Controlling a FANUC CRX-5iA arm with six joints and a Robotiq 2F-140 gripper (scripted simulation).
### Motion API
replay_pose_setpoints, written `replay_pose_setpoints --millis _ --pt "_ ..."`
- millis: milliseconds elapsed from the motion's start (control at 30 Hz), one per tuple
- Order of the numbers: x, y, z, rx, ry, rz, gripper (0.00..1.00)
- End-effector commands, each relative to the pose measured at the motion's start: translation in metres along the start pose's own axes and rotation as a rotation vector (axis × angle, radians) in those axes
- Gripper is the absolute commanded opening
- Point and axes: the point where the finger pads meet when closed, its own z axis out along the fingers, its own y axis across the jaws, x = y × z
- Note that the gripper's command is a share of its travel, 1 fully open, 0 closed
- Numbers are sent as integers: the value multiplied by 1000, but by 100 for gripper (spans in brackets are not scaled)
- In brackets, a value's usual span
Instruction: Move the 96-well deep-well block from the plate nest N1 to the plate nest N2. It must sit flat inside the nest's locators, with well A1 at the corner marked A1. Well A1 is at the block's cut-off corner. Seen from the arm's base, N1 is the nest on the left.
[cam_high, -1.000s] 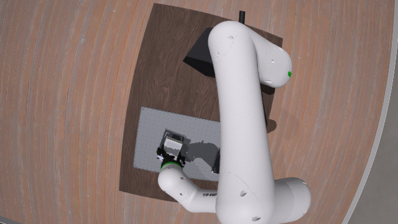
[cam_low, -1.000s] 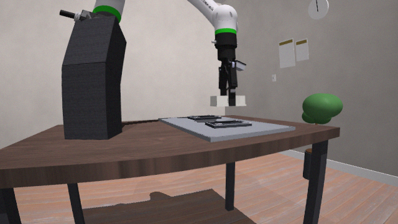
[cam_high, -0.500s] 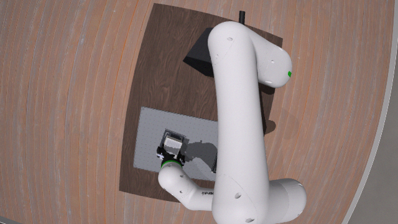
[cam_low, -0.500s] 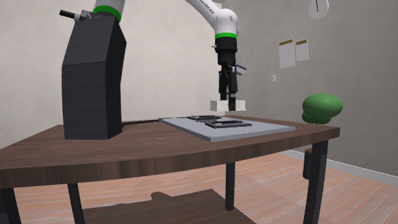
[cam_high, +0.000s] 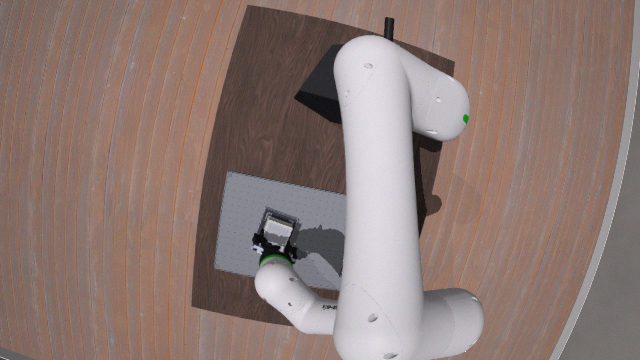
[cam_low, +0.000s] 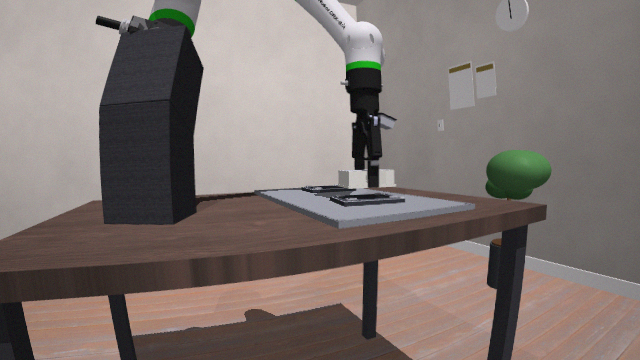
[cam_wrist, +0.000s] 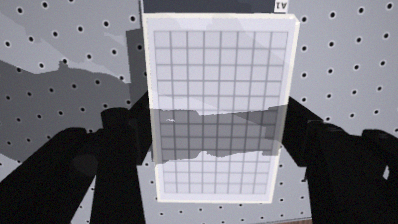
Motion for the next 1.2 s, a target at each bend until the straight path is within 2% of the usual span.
replay_pose_setpoints --millis 0,267,1167 --pt "1 0 3 0 2 0 10" --pt "1 0 15 0 2 0 10" --pt "1 0 16 0 2 0 10"
